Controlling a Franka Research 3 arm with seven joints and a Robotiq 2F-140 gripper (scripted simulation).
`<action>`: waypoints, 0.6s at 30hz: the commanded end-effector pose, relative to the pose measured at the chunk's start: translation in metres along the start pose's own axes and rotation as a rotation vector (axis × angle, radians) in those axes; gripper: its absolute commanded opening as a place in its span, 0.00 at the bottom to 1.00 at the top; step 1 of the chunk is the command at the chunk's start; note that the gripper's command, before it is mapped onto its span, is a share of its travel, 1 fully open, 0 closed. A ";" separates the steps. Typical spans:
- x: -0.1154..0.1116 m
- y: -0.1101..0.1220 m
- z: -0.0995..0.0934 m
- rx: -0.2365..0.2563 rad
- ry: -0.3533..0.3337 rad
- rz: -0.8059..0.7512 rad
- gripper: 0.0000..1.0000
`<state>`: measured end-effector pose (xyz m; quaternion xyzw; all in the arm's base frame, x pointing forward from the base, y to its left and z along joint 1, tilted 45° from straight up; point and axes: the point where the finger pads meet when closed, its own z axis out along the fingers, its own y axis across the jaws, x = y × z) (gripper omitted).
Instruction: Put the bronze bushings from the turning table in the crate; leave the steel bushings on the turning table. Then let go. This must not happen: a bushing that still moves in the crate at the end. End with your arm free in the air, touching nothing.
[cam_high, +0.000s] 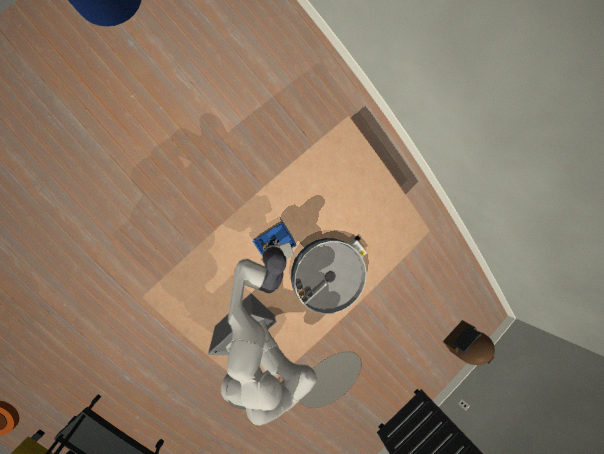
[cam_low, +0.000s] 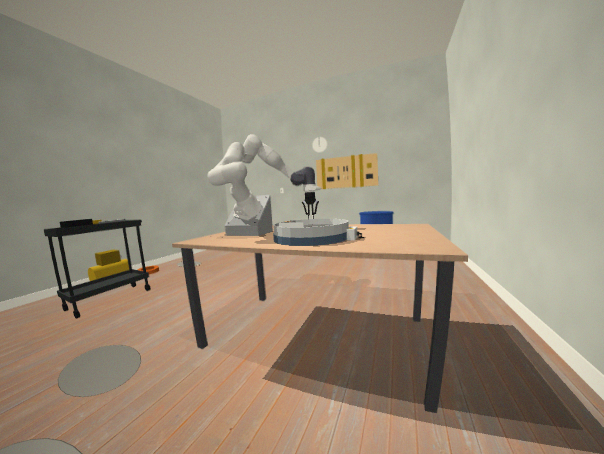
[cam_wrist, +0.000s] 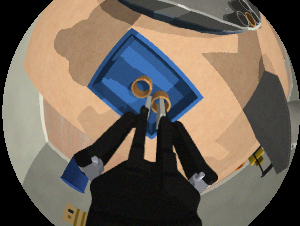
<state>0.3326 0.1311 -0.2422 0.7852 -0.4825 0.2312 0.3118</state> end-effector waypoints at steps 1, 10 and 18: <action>-0.002 -0.001 0.000 0.003 -0.003 -0.004 0.10; -0.002 -0.001 -0.002 0.003 -0.003 -0.004 0.10; -0.002 -0.001 -0.023 0.003 -0.003 -0.004 0.10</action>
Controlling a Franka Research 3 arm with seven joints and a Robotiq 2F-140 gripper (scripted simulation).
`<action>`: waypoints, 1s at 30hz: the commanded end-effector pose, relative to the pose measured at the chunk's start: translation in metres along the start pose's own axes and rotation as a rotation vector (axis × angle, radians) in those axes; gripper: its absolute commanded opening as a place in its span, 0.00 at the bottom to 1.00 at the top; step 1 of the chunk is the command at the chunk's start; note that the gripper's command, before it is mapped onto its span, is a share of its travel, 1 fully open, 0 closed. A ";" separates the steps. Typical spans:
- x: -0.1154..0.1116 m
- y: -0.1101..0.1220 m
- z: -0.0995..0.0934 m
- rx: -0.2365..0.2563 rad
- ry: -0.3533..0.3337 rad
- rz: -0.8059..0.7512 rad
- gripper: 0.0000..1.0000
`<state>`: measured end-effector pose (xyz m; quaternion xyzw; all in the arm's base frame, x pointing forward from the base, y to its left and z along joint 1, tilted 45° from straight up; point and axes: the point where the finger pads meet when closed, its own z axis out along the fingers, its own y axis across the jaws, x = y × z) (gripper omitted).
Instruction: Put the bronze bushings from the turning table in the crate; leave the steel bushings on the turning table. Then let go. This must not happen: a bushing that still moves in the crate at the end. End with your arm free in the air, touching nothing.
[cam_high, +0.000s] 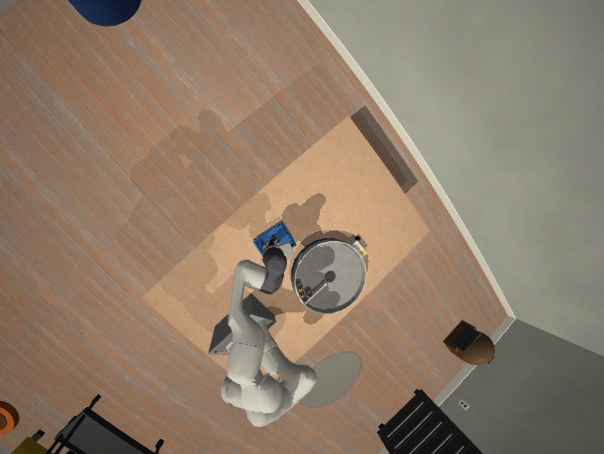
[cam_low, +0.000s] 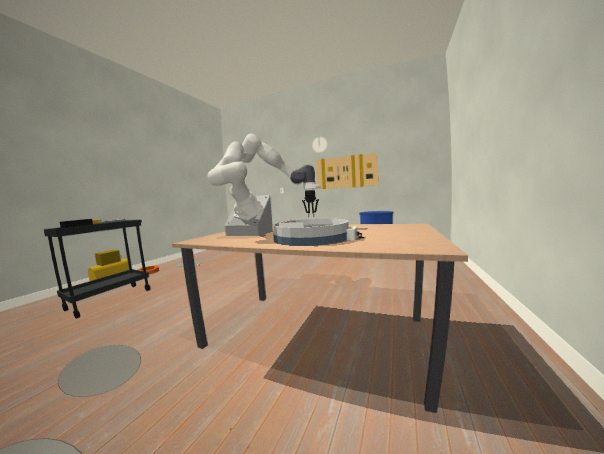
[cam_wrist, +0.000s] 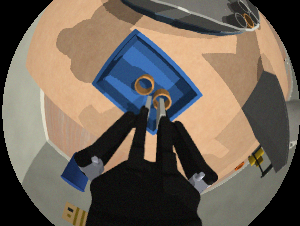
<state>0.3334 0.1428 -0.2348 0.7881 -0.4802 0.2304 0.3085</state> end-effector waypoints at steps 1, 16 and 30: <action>0.000 0.001 -0.014 -0.004 0.002 0.002 0.10; 0.000 0.001 -0.065 -0.004 0.002 0.002 0.10; 0.000 0.001 -0.068 -0.004 0.002 0.002 0.10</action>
